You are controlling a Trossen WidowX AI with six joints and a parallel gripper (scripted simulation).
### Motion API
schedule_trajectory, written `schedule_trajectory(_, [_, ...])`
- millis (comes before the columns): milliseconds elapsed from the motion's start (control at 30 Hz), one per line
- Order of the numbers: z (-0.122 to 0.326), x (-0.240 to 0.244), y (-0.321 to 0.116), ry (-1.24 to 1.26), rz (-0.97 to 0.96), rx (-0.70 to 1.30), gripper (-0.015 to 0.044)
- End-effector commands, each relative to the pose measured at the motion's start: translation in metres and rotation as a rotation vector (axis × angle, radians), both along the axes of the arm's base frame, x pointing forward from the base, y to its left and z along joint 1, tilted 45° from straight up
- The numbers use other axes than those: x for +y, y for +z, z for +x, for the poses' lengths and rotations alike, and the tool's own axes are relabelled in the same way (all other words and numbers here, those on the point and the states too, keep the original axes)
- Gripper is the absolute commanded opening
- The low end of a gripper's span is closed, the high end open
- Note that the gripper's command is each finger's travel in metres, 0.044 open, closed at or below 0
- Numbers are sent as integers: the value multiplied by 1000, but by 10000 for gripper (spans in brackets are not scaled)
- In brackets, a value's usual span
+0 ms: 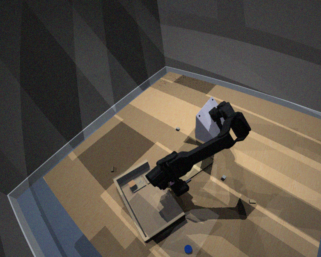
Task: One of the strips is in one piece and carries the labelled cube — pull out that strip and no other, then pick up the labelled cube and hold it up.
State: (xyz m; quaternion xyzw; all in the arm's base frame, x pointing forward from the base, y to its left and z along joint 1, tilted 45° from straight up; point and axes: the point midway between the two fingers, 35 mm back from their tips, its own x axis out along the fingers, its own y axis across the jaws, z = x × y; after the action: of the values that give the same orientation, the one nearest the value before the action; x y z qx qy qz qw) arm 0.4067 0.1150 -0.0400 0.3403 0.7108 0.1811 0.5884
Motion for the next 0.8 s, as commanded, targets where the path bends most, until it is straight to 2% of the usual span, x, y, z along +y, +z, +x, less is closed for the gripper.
schedule_trajectory(0, [-2, 2, -2, -3, 5, 9, 250])
schedule_trajectory(33, [-2, 2, -2, -3, 5, 9, 250])
schedule_trajectory(167, [0, 0, -1, 0, 0, 1, 145])
schedule_trajectory(433, [0, 0, -1, 0, 0, 1, 92])
schedule_trajectory(567, [-2, -2, 1, 0, 0, 1, 0])
schedule_trajectory(767, [-23, -19, 12, -2, -1, 5, 0])
